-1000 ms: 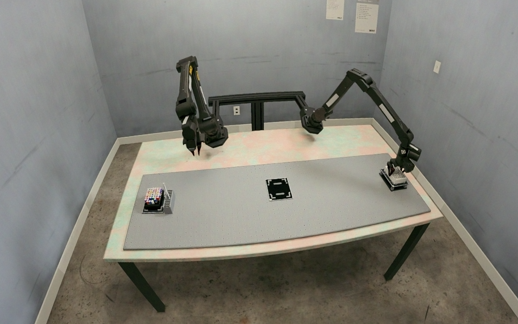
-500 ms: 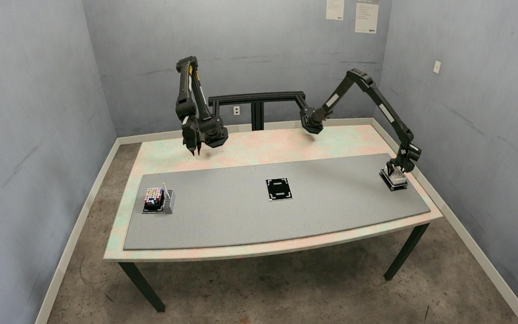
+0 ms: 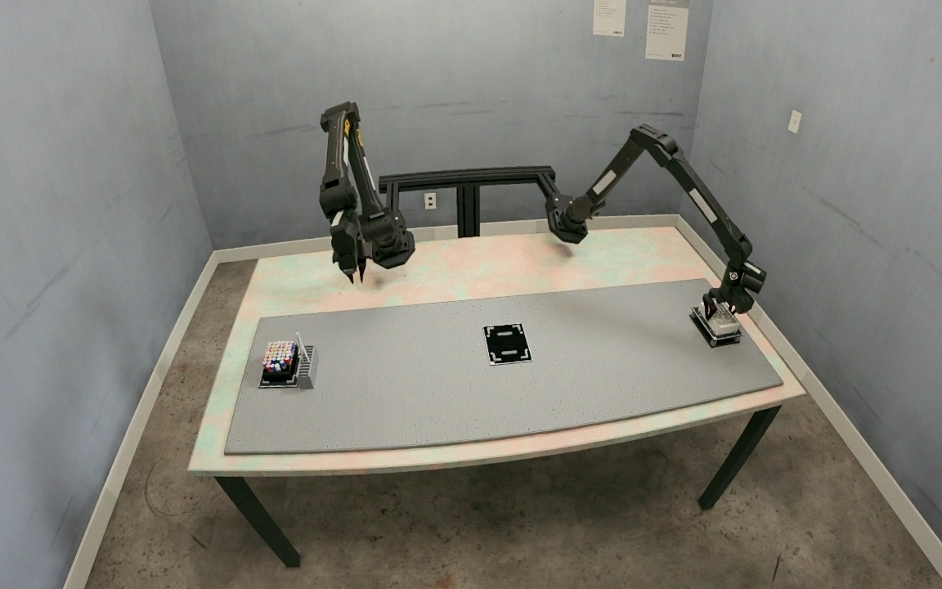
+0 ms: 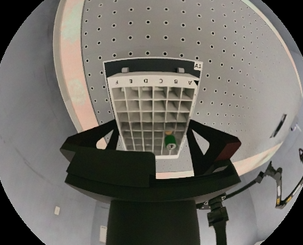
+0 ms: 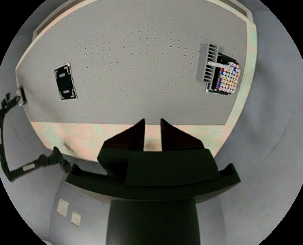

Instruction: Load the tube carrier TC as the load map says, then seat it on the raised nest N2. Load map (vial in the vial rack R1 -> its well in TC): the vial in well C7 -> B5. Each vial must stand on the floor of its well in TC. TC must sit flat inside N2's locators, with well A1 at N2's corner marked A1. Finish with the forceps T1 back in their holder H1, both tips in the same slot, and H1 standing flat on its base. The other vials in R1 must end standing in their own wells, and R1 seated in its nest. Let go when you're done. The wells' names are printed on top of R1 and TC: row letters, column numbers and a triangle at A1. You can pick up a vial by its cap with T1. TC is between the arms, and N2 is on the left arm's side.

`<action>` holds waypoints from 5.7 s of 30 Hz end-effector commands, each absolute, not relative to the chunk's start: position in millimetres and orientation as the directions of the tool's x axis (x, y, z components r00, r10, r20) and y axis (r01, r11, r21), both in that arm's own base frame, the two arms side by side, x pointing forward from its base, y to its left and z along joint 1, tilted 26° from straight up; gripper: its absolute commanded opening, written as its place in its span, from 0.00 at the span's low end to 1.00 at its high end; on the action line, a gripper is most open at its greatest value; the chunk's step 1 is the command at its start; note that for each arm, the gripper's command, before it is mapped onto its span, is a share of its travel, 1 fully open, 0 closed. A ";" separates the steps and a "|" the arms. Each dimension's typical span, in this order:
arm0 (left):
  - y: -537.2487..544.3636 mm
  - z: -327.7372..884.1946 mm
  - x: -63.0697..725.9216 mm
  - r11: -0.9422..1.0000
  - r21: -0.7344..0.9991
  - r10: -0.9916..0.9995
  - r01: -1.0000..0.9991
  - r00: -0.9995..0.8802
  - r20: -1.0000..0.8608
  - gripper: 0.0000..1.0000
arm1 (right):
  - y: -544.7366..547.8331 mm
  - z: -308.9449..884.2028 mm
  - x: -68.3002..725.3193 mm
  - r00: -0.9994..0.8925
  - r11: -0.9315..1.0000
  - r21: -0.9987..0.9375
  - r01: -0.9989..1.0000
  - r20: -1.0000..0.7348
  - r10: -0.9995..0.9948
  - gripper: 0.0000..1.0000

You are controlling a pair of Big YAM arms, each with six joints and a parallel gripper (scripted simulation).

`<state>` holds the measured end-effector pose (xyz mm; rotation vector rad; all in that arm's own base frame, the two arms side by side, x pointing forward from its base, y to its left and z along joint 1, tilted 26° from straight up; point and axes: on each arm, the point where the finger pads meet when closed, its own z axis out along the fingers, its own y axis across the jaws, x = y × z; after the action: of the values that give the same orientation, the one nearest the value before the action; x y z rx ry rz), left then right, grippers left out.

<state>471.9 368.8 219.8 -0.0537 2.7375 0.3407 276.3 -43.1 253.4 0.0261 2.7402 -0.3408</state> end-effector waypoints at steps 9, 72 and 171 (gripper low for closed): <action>367.2 277.5 472.2 0.958 0.270 0.030 -0.095 -0.905 -0.425 1.00 | -44.3 268.8 280.9 -0.915 0.969 -0.229 0.087 -0.404 -0.014 0.24; 362.8 306.6 457.0 0.956 0.276 0.031 -0.097 -0.904 -0.427 1.00 | -44.3 268.8 280.9 -0.915 0.969 -0.229 0.087 -0.404 -0.014 0.24; 50.3 257.8 280.5 0.969 0.235 0.027 -0.069 -0.925 -0.379 1.00 | -44.3 268.8 280.9 -0.915 0.969 -0.229 0.087 -0.404 -0.014 0.24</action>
<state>288.1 59.9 253.6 0.0164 2.7449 0.3573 276.3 -43.1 253.4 0.0261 2.7402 -0.3408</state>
